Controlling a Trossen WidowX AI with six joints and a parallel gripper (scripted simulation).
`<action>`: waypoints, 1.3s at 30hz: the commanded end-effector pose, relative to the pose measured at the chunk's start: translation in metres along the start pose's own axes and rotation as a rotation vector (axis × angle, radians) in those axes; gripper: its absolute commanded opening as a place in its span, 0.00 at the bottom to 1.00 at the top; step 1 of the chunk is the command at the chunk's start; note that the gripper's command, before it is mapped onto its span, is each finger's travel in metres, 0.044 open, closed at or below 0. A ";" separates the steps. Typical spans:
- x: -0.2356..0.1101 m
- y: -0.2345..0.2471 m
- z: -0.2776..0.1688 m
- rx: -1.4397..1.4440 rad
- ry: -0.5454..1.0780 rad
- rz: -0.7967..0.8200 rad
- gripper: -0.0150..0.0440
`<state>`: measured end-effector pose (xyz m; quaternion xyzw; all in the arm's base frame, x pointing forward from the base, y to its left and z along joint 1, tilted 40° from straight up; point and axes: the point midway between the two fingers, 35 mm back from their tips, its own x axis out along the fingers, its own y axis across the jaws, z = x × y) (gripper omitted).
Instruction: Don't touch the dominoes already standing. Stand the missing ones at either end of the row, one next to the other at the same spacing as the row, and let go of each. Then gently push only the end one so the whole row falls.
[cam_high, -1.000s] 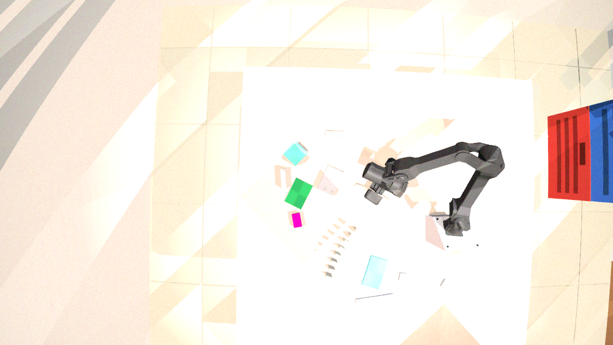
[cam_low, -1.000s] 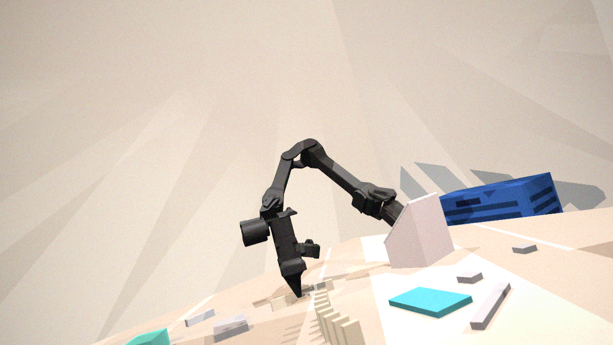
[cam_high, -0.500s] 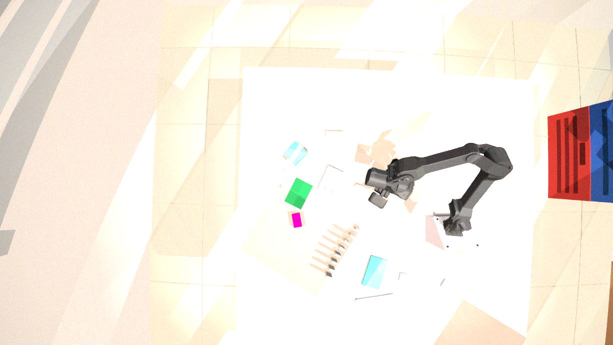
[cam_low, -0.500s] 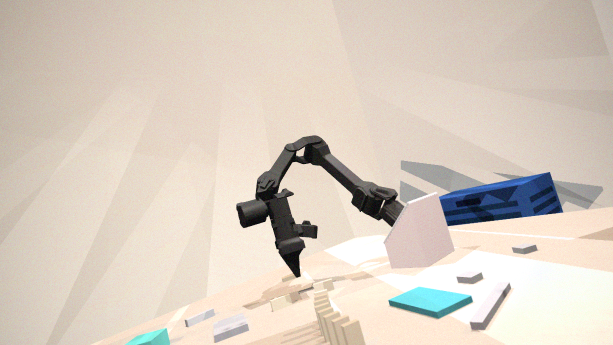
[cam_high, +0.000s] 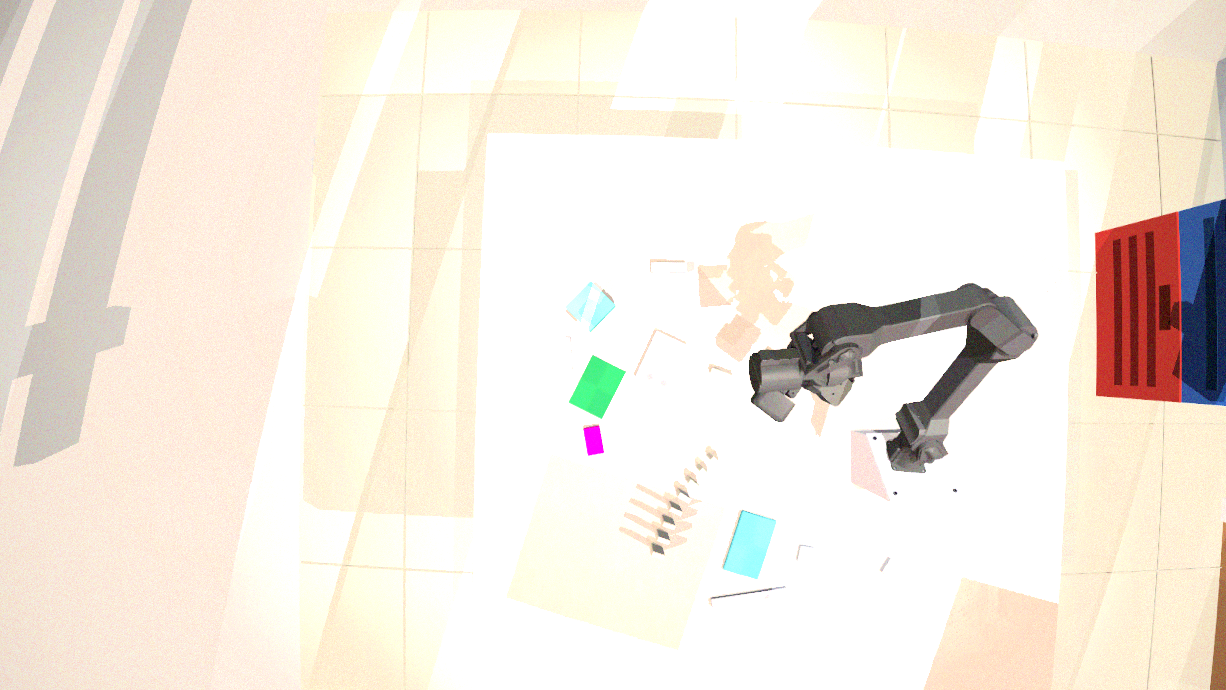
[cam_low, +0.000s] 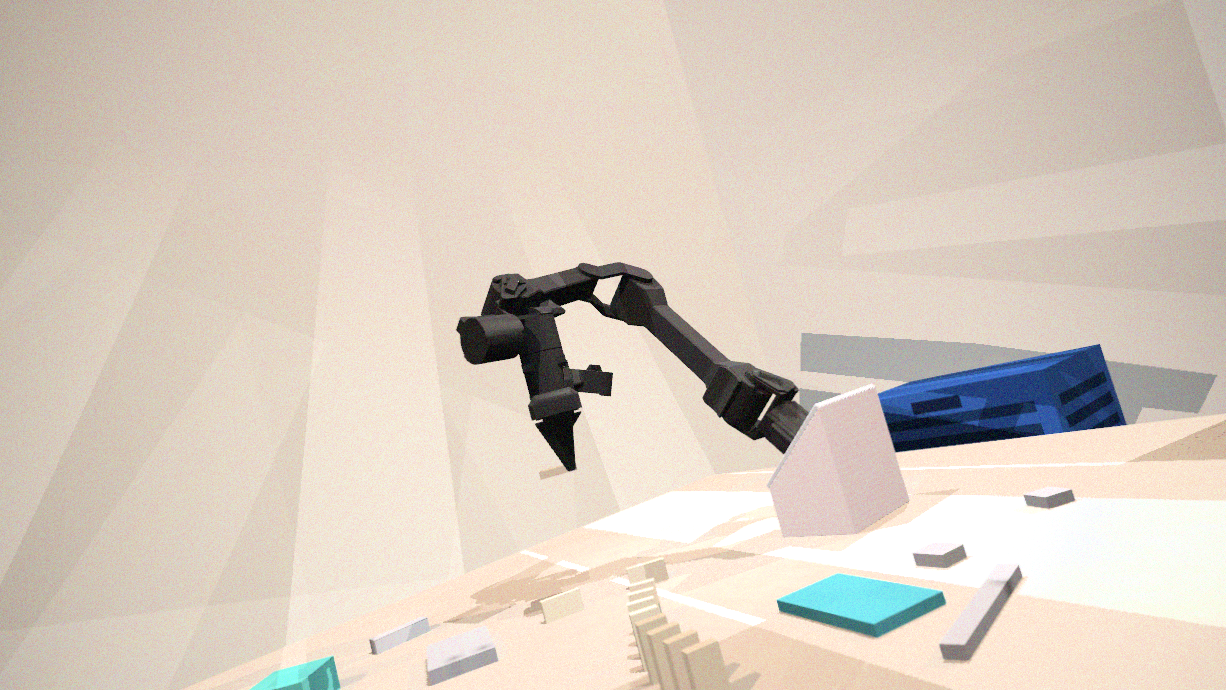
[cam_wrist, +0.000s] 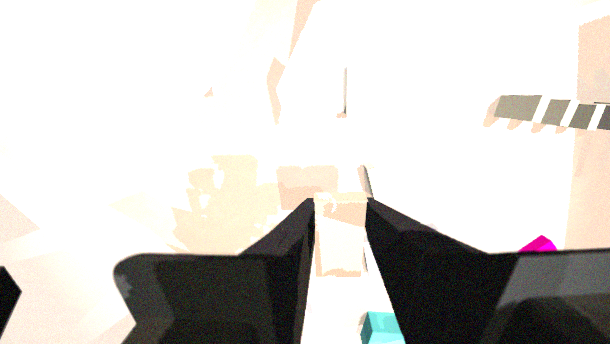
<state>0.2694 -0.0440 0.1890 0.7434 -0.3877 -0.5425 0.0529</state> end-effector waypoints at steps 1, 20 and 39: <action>-0.003 0.004 -0.010 0.220 0.002 0.003 0.44; -0.004 0.036 -0.089 2.215 0.012 -0.007 0.44; 0.009 0.030 -0.088 2.264 -0.099 -0.030 0.44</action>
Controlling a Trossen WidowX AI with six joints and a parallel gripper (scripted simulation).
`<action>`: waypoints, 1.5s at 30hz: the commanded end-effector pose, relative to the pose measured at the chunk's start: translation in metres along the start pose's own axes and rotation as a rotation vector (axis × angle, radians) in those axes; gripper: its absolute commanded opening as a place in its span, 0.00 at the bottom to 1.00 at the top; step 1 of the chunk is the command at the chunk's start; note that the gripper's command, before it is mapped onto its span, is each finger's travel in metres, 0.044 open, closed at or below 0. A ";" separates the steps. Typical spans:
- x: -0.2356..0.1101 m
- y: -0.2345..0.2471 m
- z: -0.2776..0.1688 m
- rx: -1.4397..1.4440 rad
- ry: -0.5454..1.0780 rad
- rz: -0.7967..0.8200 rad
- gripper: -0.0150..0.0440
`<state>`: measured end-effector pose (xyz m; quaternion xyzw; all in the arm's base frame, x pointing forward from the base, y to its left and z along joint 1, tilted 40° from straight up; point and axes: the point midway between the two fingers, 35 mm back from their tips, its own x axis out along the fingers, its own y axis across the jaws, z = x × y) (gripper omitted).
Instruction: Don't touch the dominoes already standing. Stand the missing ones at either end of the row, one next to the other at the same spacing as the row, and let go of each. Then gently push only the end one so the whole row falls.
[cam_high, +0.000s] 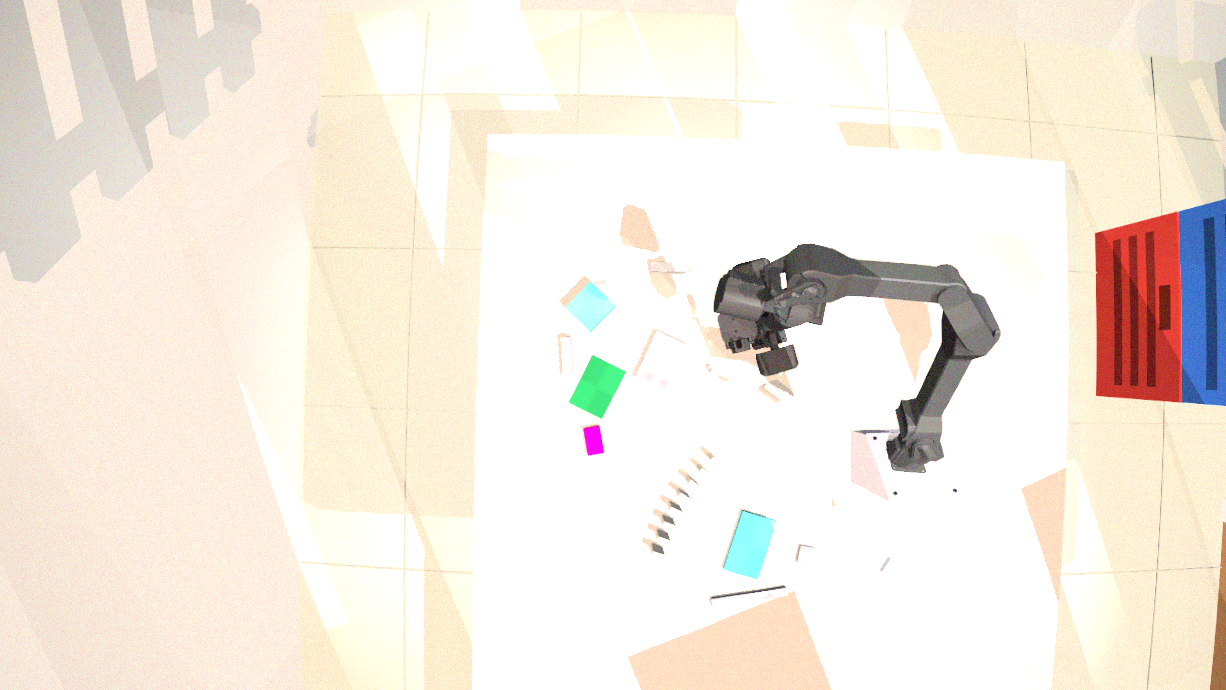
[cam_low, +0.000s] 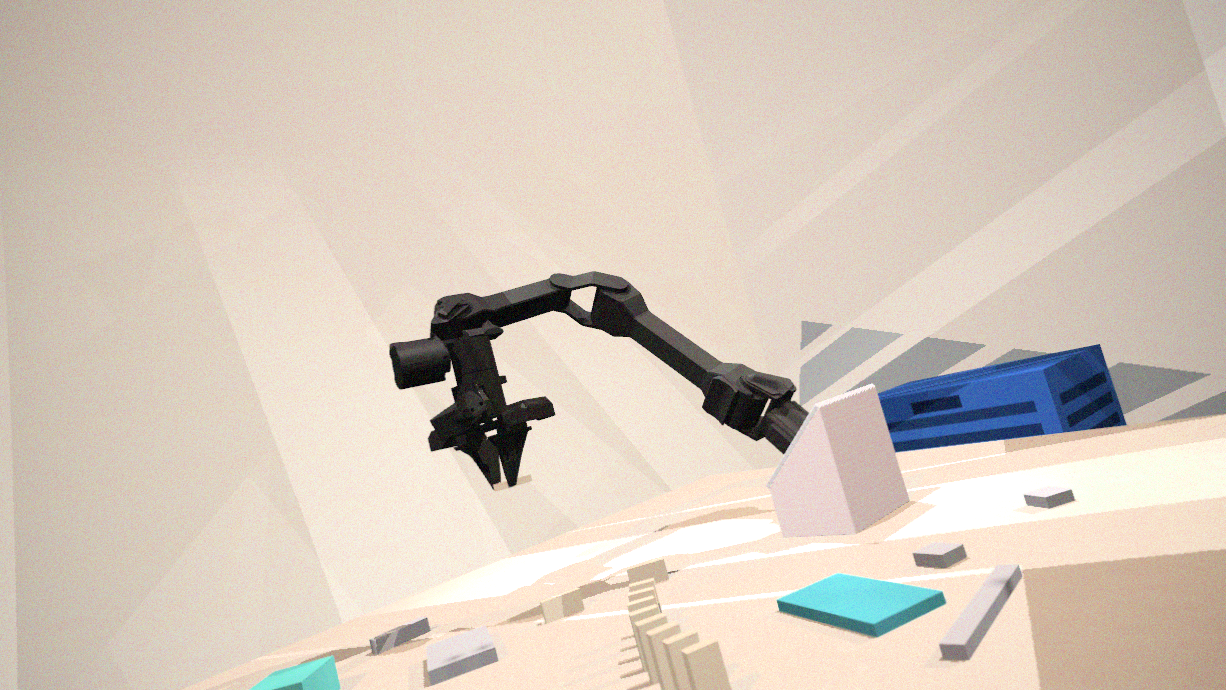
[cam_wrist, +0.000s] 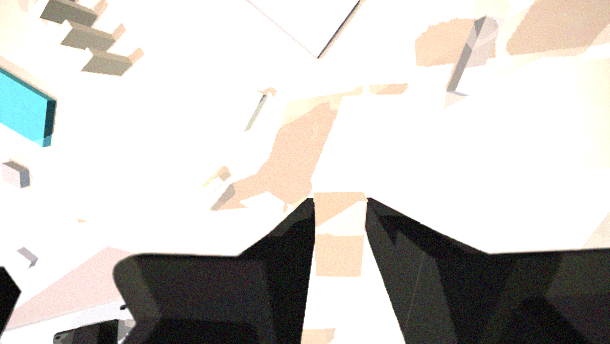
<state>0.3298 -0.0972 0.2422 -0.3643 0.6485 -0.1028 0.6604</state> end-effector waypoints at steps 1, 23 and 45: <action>0.012 0.004 0.000 0.026 -0.037 0.061 0.44; 0.057 0.009 0.022 0.170 -0.525 0.318 0.44; 0.055 -0.009 0.009 0.162 -1.088 0.264 0.44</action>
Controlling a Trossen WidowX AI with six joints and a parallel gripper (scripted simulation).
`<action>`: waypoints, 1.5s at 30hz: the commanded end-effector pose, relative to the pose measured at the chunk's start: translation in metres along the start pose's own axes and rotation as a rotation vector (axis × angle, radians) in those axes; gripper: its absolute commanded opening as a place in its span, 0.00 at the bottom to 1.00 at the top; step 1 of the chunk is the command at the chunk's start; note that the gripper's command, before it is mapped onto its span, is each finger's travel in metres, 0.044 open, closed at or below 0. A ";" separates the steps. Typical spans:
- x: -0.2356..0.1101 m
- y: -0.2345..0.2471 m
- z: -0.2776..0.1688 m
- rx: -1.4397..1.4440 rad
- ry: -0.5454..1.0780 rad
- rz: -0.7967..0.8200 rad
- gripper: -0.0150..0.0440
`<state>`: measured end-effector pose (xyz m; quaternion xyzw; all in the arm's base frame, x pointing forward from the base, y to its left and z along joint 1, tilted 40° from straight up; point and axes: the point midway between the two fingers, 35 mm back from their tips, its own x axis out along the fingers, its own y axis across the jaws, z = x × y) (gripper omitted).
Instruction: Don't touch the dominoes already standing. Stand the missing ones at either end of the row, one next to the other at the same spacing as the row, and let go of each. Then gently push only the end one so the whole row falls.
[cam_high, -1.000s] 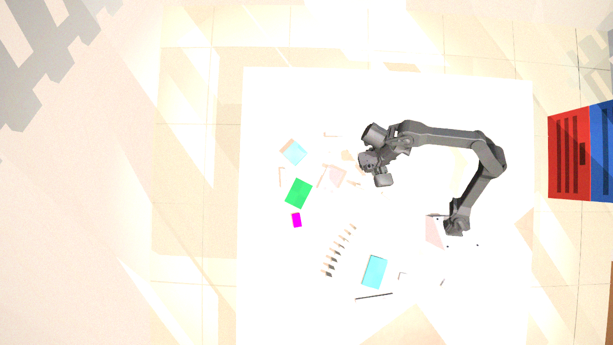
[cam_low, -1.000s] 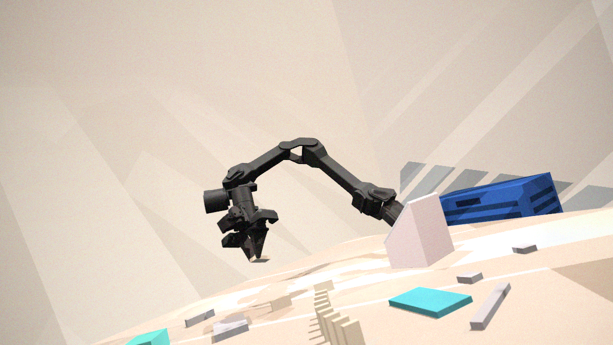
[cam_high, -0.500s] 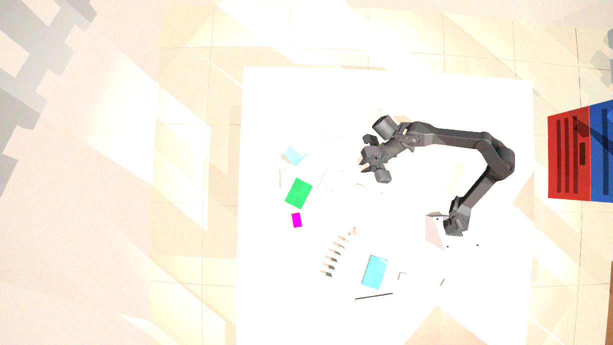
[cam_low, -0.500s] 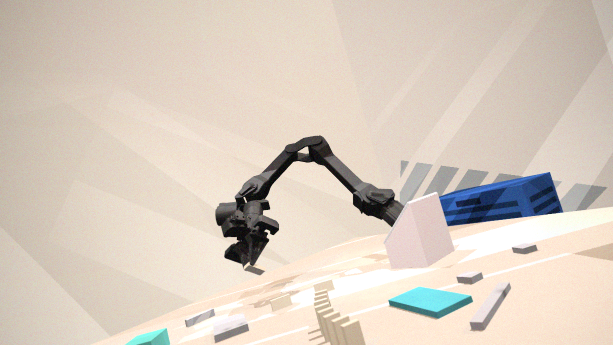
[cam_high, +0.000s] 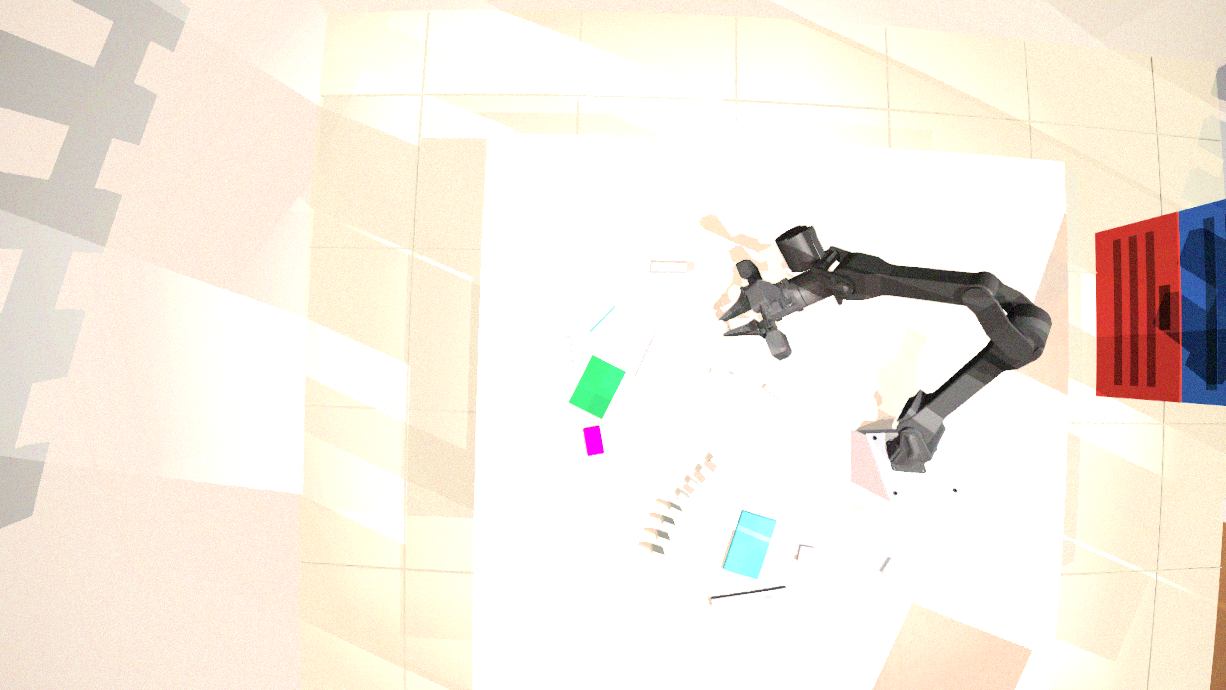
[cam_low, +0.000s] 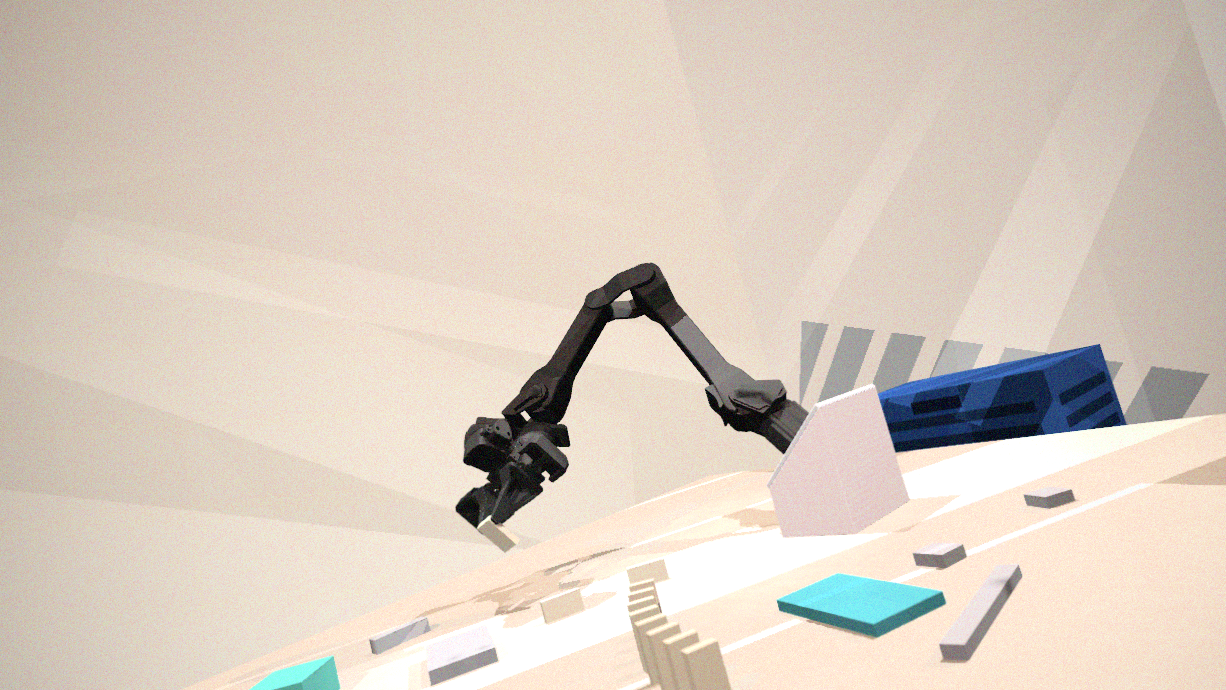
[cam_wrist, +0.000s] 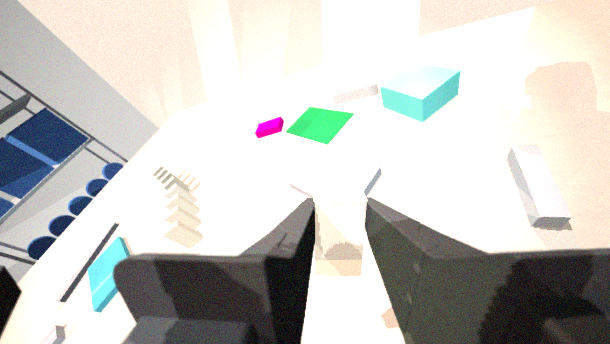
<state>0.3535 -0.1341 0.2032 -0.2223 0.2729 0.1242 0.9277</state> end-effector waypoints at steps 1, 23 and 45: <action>-0.007 0.001 -0.002 -0.034 -0.081 -0.002 0.44; -0.057 0.015 -0.006 -0.358 -0.475 -0.067 0.44; -0.048 0.005 -0.020 -0.359 -0.472 -0.066 0.44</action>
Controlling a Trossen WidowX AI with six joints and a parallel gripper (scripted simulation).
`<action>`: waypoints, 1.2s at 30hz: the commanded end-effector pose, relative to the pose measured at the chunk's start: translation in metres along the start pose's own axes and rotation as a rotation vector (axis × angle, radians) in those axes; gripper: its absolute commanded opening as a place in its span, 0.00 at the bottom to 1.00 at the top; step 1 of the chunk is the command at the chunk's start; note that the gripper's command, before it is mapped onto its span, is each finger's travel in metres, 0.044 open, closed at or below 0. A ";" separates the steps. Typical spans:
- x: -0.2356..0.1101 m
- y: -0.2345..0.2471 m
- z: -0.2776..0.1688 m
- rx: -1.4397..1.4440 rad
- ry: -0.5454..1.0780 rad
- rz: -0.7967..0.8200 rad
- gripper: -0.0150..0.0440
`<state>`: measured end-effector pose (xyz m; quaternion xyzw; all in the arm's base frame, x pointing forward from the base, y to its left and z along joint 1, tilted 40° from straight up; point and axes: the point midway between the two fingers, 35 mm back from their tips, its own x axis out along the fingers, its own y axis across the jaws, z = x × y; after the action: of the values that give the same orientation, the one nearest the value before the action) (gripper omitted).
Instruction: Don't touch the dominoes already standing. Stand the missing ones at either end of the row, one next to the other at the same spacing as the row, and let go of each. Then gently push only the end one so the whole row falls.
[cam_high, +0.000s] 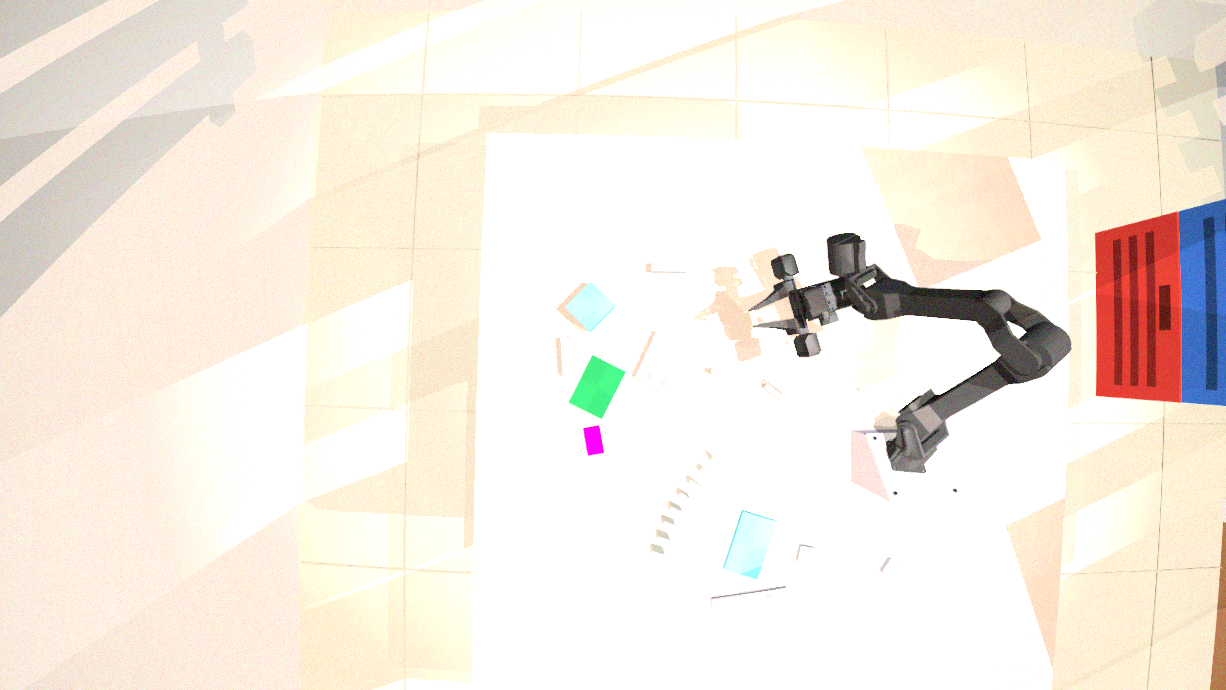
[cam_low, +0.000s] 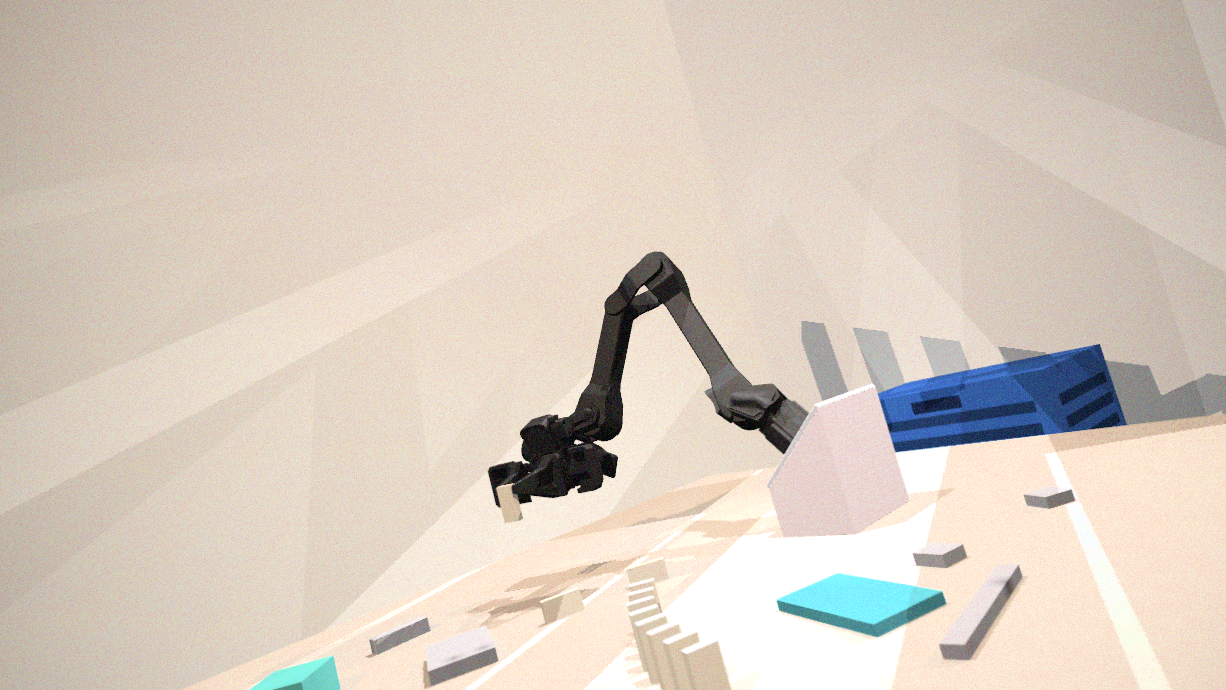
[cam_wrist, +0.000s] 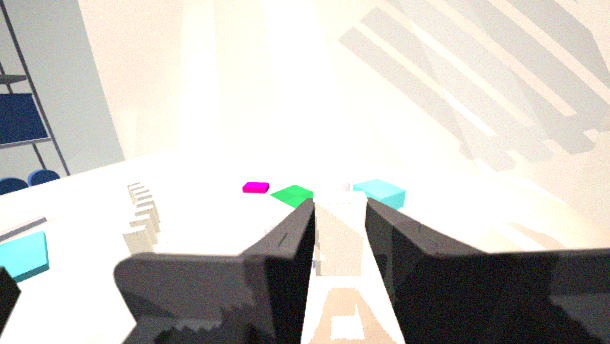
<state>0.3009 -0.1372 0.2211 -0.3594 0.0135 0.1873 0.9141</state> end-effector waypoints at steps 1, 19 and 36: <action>0.002 -0.001 -0.015 0.007 0.002 0.004 0.44; 0.003 0.001 -0.082 0.018 0.010 0.003 0.44; 0.002 0.005 -0.106 0.009 0.005 0.002 0.44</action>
<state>0.3124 -0.2023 0.1395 -0.3540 0.0188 0.1864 0.9163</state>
